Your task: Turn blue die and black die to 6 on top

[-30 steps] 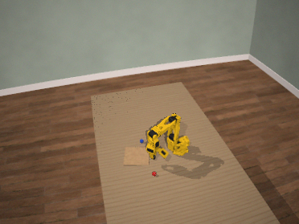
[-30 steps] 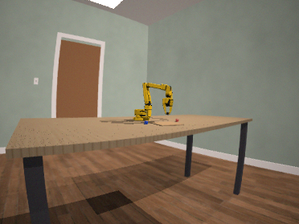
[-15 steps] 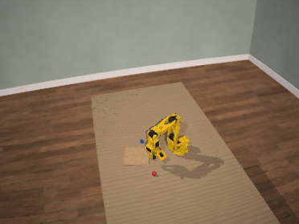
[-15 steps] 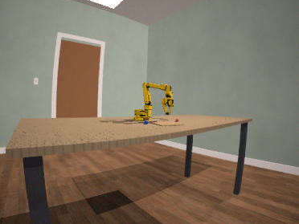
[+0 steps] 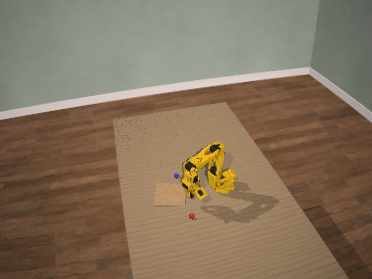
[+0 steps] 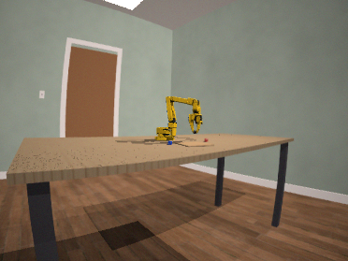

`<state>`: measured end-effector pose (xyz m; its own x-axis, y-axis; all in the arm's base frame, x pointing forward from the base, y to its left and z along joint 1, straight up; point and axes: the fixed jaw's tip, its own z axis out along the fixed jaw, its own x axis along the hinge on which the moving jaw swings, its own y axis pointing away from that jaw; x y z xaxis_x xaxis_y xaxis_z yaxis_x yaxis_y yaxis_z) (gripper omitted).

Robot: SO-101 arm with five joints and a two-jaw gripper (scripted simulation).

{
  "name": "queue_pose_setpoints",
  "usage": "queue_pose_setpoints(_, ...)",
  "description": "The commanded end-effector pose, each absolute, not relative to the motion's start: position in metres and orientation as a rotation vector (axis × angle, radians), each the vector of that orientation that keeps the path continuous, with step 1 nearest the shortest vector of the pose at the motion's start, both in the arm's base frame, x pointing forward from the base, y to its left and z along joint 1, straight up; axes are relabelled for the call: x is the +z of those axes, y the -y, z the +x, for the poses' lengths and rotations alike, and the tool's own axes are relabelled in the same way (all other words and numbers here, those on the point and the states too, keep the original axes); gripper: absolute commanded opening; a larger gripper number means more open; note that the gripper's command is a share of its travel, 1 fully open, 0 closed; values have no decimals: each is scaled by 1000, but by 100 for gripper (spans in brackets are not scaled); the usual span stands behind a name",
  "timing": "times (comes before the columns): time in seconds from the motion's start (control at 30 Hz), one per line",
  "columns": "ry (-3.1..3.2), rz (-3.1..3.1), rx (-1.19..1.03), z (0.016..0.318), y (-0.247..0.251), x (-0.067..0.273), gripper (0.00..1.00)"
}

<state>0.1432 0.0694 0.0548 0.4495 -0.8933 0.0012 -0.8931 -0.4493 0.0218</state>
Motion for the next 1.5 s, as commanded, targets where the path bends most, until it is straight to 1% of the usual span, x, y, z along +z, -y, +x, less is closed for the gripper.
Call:
queue_pose_setpoints(0.0,1653,2705,28,145,-73,61,0)
queue_pose_setpoints(0.83,1551,2774,32,126,-79,52,0)
queue_pose_setpoints(1.47,1551,2774,32,126,-79,51,0)
